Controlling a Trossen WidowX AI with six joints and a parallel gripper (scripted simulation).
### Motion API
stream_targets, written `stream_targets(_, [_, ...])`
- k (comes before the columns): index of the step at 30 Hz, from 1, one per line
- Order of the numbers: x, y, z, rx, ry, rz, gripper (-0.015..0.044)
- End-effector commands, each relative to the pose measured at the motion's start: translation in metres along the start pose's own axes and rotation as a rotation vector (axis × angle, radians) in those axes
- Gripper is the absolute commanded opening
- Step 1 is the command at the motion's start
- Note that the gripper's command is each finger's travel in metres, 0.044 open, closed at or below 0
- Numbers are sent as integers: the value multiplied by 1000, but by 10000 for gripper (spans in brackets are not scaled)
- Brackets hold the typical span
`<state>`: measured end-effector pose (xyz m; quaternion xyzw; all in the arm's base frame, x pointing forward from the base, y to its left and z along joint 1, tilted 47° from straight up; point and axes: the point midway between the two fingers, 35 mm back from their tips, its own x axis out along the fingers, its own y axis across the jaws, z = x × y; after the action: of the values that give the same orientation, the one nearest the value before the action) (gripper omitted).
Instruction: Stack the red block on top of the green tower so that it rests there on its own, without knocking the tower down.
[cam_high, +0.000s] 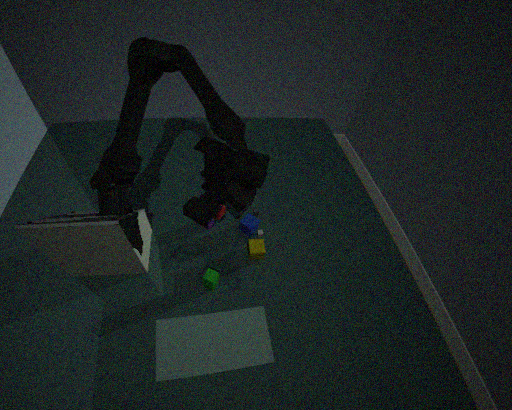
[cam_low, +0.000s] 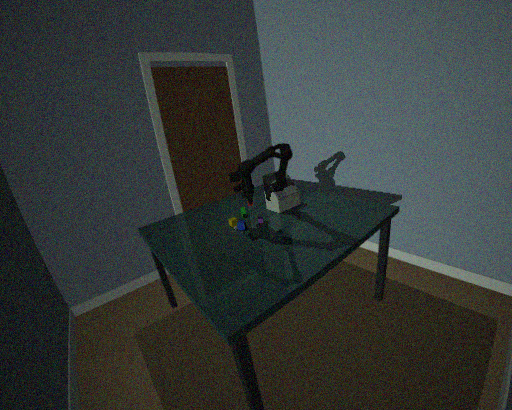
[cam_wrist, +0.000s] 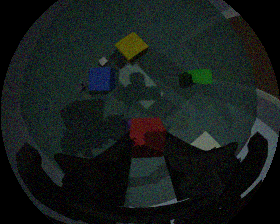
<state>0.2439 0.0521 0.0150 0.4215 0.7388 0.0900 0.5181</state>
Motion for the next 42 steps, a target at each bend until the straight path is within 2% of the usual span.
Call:
stream_targets(1, [-3,-14,15,-4,-13,-6,0])
stream_targets(26, [-1,-131,73,-16,-9,1,0])
stream_targets(42, [37,-133,73,-17,-8,4,0])
